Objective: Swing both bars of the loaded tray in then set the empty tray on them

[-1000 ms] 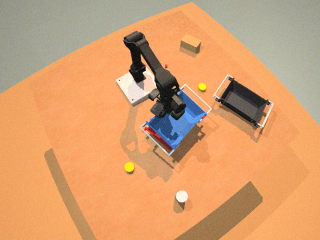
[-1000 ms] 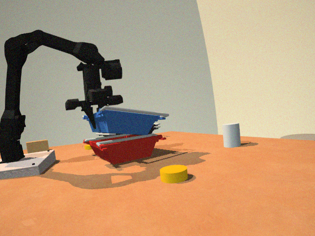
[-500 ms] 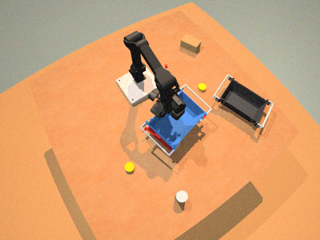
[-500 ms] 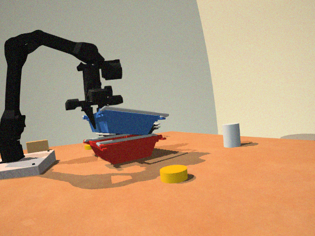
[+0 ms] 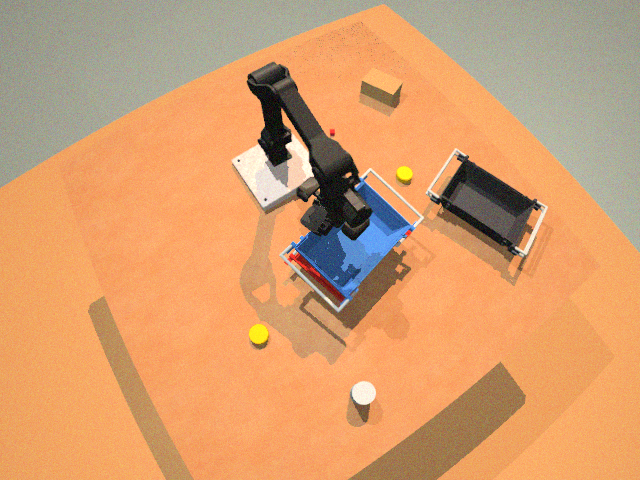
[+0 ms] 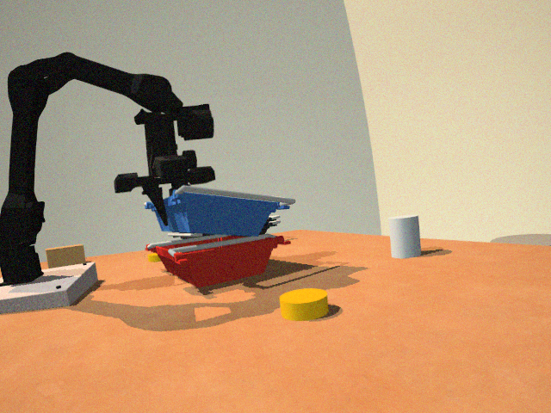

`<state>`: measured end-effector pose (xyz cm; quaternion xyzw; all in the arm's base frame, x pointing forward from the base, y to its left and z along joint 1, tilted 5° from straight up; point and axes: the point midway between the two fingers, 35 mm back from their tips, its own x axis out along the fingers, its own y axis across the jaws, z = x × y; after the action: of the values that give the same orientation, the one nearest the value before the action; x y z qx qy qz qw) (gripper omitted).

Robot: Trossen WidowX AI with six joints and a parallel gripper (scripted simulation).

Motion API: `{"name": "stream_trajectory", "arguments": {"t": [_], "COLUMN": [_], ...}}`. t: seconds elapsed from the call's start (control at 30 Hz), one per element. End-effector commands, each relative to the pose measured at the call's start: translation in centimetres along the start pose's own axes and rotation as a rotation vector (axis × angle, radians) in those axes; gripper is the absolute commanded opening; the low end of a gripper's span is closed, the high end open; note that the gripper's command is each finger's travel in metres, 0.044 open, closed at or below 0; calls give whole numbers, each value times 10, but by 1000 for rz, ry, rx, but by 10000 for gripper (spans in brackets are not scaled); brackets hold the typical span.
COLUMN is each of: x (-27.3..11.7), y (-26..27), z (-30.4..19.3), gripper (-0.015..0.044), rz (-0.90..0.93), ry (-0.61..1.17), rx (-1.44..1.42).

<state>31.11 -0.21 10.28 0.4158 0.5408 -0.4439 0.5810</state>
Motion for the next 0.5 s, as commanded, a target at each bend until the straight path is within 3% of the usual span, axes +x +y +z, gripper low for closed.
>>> {"name": "stream_trajectory", "arguments": {"t": [0.0, 0.47], "x": [4, 13], "y": [-4, -7], "z": [0, 0], "gripper": [0, 0], "rz": [-23, -23], "ry": [0, -1], "rx": [-4, -4]}}
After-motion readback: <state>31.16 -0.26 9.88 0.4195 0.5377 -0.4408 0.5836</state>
